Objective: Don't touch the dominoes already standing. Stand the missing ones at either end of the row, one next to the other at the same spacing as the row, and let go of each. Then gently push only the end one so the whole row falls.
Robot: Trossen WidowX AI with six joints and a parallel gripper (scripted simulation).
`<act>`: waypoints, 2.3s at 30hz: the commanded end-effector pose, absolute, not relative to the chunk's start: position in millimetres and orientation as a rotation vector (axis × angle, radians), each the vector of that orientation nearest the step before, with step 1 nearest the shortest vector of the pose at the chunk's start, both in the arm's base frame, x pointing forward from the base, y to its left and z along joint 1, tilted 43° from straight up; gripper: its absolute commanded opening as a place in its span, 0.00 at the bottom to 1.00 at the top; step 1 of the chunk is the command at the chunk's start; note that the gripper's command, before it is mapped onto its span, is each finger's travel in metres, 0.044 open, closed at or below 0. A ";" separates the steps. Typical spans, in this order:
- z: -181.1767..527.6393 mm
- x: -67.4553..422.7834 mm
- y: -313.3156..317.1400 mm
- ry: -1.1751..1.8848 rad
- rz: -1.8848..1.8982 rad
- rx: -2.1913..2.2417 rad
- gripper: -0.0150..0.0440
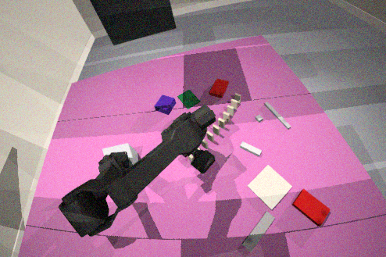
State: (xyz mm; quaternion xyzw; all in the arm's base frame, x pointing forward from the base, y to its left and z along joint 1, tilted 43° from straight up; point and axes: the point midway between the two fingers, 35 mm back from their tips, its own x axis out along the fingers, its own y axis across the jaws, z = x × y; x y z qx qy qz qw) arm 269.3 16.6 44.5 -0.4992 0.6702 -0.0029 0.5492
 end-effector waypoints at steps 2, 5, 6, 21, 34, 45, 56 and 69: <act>45.1 269.8 16.1 1.584 -0.008 -1.190 0.97; 45.1 269.8 16.1 1.584 -0.008 -1.190 1.00; 45.9 269.9 17.1 1.583 -0.006 -1.190 1.00; 137.6 254.6 103.9 1.570 0.079 -1.275 1.00; 122.3 243.8 64.5 1.328 -0.638 -0.480 0.51; 110.6 232.6 38.4 1.035 -1.042 0.069 0.25; 110.6 232.6 38.4 1.035 -1.042 0.069 0.25; 110.6 232.6 38.4 1.035 -1.042 0.069 0.25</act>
